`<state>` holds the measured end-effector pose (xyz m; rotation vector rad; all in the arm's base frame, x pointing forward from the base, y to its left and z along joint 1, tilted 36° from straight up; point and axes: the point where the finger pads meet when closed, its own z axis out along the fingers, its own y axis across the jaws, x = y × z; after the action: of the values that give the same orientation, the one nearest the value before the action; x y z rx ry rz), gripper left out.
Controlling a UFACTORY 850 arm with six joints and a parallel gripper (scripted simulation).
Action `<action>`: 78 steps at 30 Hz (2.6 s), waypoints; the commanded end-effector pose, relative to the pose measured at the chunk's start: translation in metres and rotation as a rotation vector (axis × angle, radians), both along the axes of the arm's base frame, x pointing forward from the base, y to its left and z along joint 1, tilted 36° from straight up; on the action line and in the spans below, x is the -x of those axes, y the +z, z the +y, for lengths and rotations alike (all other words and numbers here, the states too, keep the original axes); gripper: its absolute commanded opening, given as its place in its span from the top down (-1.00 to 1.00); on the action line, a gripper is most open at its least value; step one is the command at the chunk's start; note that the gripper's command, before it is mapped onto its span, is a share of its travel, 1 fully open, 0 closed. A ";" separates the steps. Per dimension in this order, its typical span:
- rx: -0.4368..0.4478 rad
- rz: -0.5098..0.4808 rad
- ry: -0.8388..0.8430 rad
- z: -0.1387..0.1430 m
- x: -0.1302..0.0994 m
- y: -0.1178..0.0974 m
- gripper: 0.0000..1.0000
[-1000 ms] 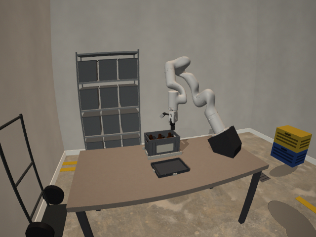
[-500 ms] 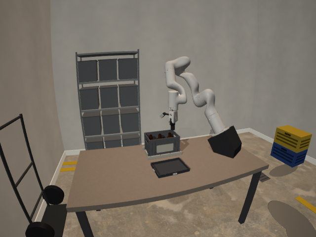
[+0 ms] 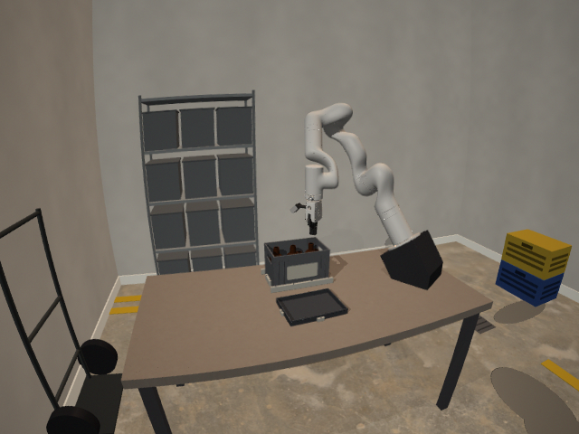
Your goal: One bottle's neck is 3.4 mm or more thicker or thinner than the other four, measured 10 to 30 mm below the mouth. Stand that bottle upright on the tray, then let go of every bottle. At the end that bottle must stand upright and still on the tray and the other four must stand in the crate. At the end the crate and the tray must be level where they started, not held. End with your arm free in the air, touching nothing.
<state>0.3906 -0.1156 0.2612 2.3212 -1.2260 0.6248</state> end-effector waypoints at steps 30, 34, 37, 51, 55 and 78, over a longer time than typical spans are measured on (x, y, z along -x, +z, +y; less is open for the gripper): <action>-0.005 0.001 0.004 -0.025 0.011 0.017 -0.30; -0.005 0.001 0.004 -0.025 0.011 0.017 -0.30; -0.005 0.001 0.004 -0.025 0.011 0.017 -0.30; -0.005 0.001 0.004 -0.026 0.010 0.015 -0.30; -0.005 0.002 0.004 -0.027 0.010 0.014 -0.30; -0.005 0.002 0.003 -0.040 0.005 -0.005 -0.30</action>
<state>0.3838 -0.1535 0.2592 2.3286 -1.2245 0.6190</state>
